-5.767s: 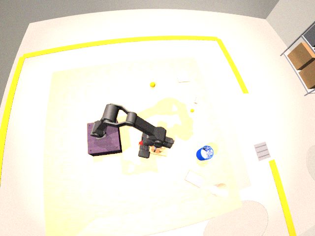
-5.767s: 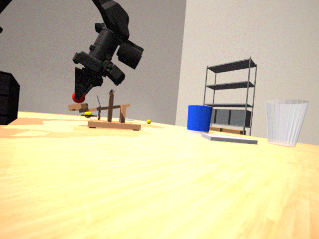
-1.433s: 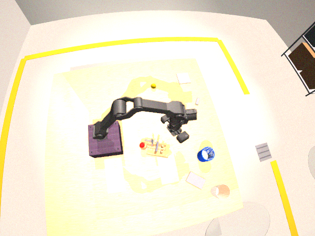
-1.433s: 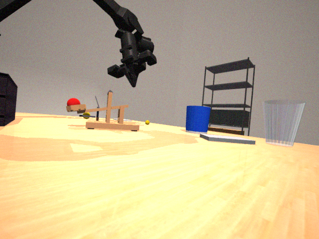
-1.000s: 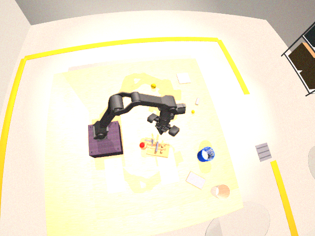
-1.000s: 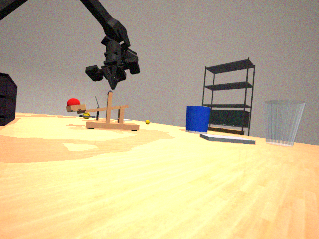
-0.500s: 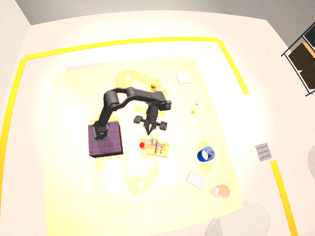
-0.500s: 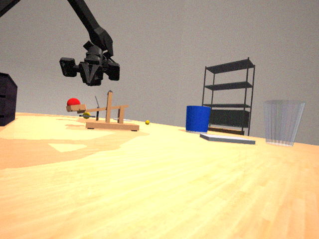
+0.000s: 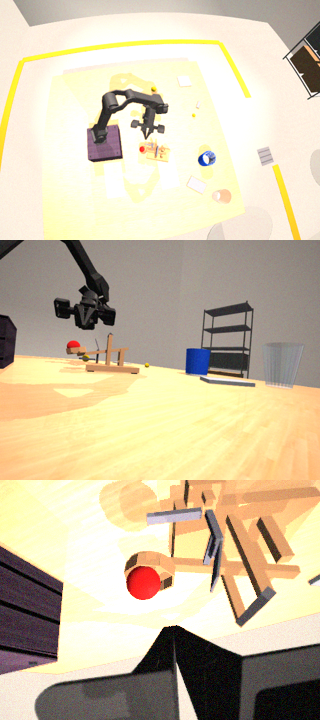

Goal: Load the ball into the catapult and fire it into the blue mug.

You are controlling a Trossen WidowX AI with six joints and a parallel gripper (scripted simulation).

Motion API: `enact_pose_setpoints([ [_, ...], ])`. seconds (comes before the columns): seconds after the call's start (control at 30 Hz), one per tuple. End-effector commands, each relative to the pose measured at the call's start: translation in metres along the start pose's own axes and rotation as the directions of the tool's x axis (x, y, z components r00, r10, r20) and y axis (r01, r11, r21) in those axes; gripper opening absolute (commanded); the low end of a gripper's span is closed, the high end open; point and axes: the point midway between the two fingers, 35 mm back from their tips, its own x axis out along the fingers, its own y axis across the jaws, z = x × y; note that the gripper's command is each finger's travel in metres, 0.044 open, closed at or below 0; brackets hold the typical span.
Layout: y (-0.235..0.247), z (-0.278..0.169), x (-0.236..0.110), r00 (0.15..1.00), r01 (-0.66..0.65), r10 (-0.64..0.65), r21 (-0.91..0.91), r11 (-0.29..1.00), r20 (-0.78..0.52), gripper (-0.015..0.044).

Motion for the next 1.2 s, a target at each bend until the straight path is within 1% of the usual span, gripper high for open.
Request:
enact_pose_setpoints([
  [0.0, 0.000, 0.005, 0.006, 1.000, -0.001, 0.001, -0.010, 1.000, -0.006, 0.0000],
  [1.17, 0.000, 0.046, 0.046, 1.000, -0.002, 0.002, -0.011, 1.000, -0.006, 0.0000],
])
